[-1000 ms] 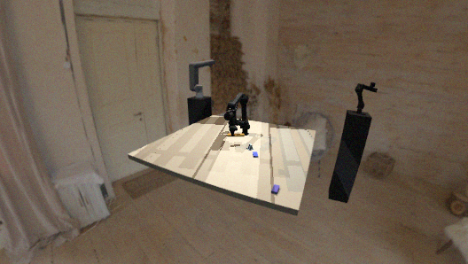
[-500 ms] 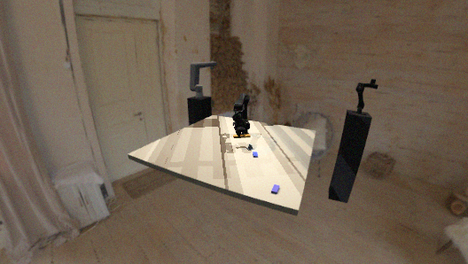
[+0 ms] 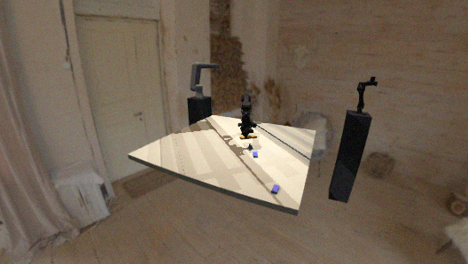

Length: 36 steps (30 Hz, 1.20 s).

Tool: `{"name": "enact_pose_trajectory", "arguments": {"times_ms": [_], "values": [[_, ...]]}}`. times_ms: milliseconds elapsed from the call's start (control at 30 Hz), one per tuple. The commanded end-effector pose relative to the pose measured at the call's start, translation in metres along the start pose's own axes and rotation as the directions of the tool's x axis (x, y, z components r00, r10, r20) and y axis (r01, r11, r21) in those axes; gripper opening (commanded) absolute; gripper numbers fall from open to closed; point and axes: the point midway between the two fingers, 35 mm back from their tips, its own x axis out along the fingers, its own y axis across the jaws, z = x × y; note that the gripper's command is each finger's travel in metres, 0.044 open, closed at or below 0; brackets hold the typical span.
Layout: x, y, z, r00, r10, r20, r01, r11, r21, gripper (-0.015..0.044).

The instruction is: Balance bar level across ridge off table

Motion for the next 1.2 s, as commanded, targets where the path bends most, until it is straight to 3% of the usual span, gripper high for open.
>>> {"name": "enact_pose_trajectory", "arguments": {"times_ms": [0, 1167], "values": [[-0.001, -0.01, 0.011, 1.0, -0.005, 0.002, 0.005, 1.0, -0.027, 0.0], [0.042, -0.015, 0.016, 1.0, -0.005, 0.003, 0.006, 0.999, -0.039, 0.0]]}}
